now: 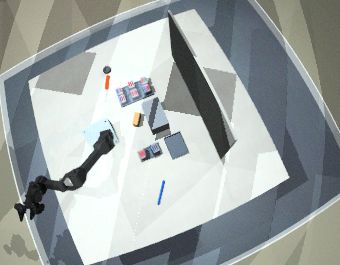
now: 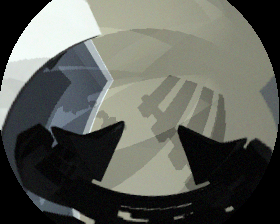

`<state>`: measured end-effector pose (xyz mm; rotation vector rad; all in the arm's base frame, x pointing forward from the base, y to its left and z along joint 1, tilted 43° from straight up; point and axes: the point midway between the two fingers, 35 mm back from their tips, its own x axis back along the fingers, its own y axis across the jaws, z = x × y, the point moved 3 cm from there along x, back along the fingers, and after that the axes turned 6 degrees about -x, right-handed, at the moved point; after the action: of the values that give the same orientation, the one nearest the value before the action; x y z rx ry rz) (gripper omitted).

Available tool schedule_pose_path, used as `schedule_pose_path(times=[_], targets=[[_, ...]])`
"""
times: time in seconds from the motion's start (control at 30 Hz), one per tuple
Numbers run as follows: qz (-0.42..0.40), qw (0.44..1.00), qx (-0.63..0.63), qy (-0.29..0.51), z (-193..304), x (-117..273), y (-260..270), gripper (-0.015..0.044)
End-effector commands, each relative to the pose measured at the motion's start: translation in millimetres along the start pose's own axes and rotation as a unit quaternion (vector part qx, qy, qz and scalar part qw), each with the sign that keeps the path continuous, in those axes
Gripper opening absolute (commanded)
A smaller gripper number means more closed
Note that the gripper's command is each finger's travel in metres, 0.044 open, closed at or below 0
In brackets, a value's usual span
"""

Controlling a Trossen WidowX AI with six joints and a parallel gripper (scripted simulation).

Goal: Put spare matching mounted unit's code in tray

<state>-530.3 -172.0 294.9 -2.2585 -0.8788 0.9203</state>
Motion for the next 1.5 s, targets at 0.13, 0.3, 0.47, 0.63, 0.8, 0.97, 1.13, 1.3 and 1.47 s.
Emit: schedule_pose_path(times=[0.13, 0.3, 0.47, 0.63, 0.8, 0.97, 1.13, 1.3, 1.47], targets=[[0.000, 1.000, 0.000, 0.000, 0, 0, 0, 0.0440], [-0.017, 1.000, -0.020, -0.011, -11, -11, 18, 0.0440], [-0.050, 0.995, -0.074, -0.037, -58, -43, 59, 0.0440], [-0.075, 0.987, -0.128, -0.060, -118, -71, 92, 0.0440], [-0.104, 0.975, -0.181, -0.082, -184, -88, 125, 0.0440], [-0.141, 0.956, -0.226, -0.120, -261, -96, 160, 0.0440], [-0.180, 0.933, -0.271, -0.155, -338, -91, 188, 0.0440], [-0.226, 0.903, -0.315, -0.185, -414, -74, 215, 0.0440], [-0.280, 0.868, -0.354, -0.205, -484, -45, 243, 0.0440]])
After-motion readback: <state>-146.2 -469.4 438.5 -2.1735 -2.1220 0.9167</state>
